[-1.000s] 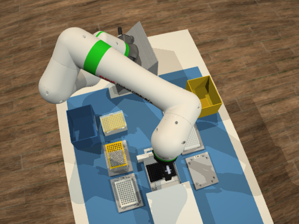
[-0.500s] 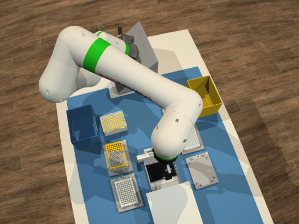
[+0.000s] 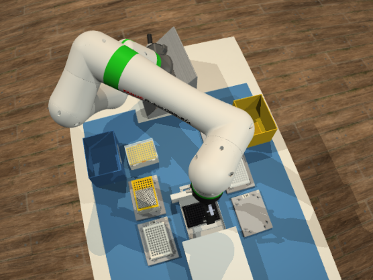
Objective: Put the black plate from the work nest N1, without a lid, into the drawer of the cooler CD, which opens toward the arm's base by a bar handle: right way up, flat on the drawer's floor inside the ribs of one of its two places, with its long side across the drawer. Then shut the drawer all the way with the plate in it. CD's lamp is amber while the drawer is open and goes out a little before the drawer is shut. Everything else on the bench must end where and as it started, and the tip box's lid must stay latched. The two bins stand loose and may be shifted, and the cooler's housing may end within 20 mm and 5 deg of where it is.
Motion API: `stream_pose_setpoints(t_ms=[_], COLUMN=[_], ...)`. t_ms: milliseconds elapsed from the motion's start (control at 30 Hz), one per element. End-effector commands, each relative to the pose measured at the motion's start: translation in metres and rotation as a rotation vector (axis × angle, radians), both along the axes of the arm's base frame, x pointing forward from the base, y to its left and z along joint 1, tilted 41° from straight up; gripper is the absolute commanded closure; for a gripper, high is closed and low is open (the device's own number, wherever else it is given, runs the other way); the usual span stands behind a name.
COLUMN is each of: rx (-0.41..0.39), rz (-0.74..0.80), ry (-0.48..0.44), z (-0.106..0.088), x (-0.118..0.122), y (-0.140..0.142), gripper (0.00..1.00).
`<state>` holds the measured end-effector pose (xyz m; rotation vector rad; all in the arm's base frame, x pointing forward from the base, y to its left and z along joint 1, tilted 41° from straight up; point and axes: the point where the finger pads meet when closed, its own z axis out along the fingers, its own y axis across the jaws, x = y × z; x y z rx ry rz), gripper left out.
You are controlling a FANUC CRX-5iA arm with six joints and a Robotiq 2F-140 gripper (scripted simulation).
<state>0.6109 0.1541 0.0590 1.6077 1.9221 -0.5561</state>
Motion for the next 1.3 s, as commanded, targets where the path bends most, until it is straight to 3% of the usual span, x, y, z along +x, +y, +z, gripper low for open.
stream_pose_setpoints(t_ms=[0,1267], rx=[0.000,0.000], rz=[0.000,0.000], ry=[0.000,0.000], z=[0.0002,-0.0015], x=[0.0001,-0.0066], y=[0.0003,-0.0022], gripper=[0.34,0.35])
